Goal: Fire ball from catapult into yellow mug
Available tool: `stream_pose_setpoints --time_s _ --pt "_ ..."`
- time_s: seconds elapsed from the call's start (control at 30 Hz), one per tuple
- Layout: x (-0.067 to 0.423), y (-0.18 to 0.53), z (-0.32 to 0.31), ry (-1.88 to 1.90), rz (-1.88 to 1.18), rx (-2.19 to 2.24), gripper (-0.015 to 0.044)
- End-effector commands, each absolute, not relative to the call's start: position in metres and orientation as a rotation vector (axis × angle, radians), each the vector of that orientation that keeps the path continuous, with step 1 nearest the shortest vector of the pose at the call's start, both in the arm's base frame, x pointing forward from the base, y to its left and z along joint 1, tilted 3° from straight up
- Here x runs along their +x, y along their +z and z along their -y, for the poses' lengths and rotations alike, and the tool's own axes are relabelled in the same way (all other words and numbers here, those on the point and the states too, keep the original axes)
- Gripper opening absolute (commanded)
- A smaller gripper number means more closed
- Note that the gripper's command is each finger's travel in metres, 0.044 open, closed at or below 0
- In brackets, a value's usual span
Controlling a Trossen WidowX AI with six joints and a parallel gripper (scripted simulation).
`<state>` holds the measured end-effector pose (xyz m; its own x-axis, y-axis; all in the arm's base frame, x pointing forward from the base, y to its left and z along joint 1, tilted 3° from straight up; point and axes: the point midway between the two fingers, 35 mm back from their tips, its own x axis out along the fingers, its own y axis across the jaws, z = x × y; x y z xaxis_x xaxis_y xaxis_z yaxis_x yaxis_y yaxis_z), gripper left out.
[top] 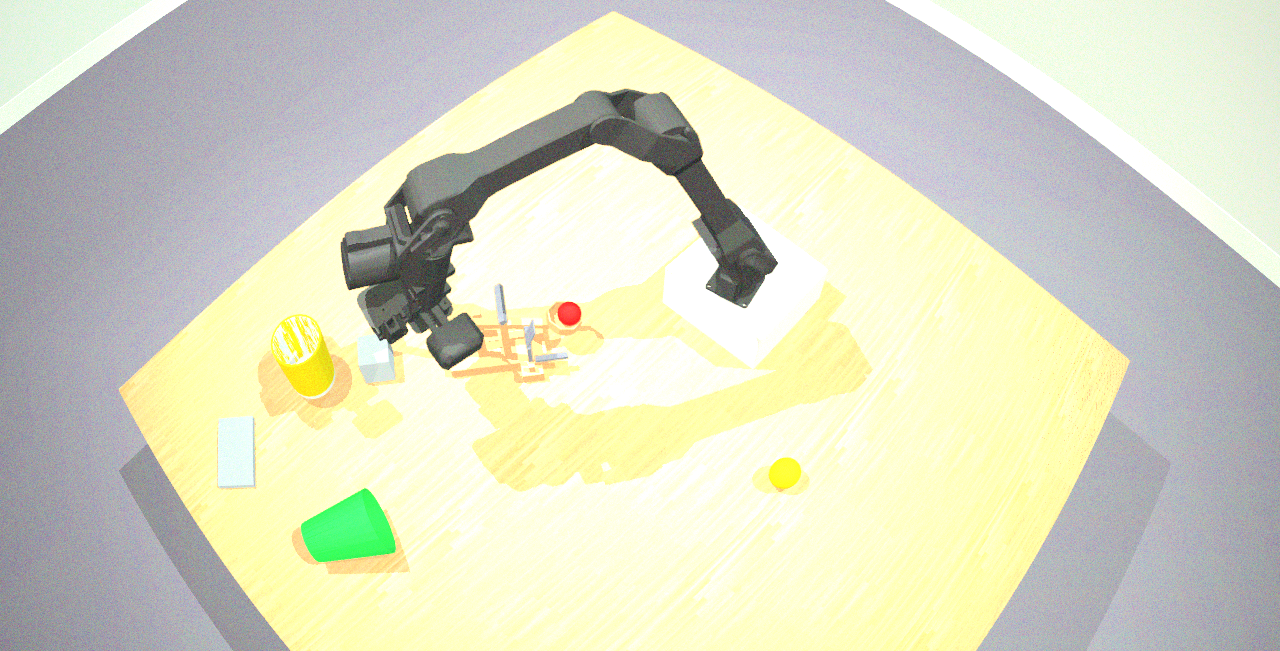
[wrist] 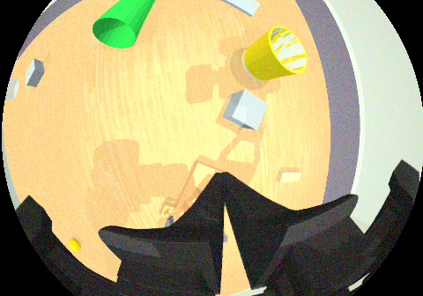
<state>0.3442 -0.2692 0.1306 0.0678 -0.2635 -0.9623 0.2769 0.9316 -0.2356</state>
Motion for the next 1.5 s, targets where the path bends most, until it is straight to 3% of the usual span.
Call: stream_pose_setpoints --time_s 0.0,1.2,1.47 --pt "0.332 0.115 0.248 -0.337 -1.556 -0.062 0.0000" --pt "0.214 0.074 0.134 0.368 -2.210 -0.830 0.0000" --pt "0.211 0.074 0.133 0.383 -2.219 -0.846 0.0000"
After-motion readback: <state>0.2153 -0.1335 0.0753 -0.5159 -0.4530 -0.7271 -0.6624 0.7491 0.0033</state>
